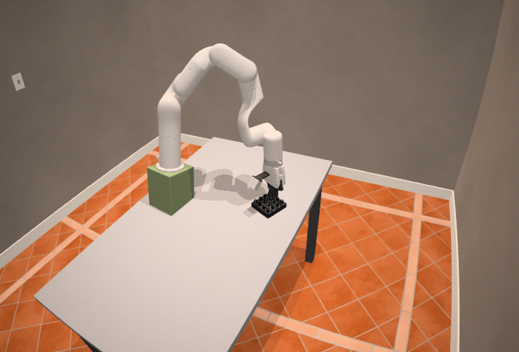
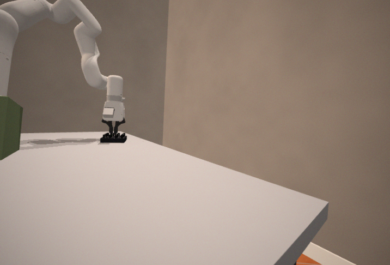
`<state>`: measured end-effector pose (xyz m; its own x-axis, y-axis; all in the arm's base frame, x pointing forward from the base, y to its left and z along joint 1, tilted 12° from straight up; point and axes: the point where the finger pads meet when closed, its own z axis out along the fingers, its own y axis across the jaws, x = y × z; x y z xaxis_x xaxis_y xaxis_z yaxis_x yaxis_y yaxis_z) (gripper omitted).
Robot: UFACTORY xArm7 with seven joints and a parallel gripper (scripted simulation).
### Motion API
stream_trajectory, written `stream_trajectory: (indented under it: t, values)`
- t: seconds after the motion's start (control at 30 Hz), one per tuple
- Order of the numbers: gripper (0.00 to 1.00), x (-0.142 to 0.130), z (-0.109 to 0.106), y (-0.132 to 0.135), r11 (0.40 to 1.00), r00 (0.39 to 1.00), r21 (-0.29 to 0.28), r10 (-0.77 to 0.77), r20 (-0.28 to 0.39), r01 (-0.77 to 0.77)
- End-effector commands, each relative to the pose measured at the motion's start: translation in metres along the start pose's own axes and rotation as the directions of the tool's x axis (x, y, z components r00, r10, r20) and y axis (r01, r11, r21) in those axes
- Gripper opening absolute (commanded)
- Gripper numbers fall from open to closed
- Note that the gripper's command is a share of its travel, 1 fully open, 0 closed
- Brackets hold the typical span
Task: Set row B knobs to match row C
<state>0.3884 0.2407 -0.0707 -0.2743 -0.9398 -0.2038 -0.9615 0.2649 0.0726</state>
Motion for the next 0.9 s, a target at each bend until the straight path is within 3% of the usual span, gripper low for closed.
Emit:
stream_trajectory:
  t: [0.0, 0.13, 0.17, 0.87]
  values:
    - [0.08, -0.0008, -0.0012, -0.0013, 1.0, 1.0, 0.003, 0.0, 0.002, 0.0]
    - [0.08, -0.0008, -0.0012, -0.0013, 1.0, 1.0, 0.003, 0.0, 0.002, 0.0]
    - [0.19, -0.0008, -0.0012, -0.0013, 1.0, 1.0, 0.003, 0.0, 0.002, 0.0]
    - [0.19, -0.0008, -0.0014, -0.0013, 1.0, 1.0, 0.003, 0.0, 0.002, 0.0]
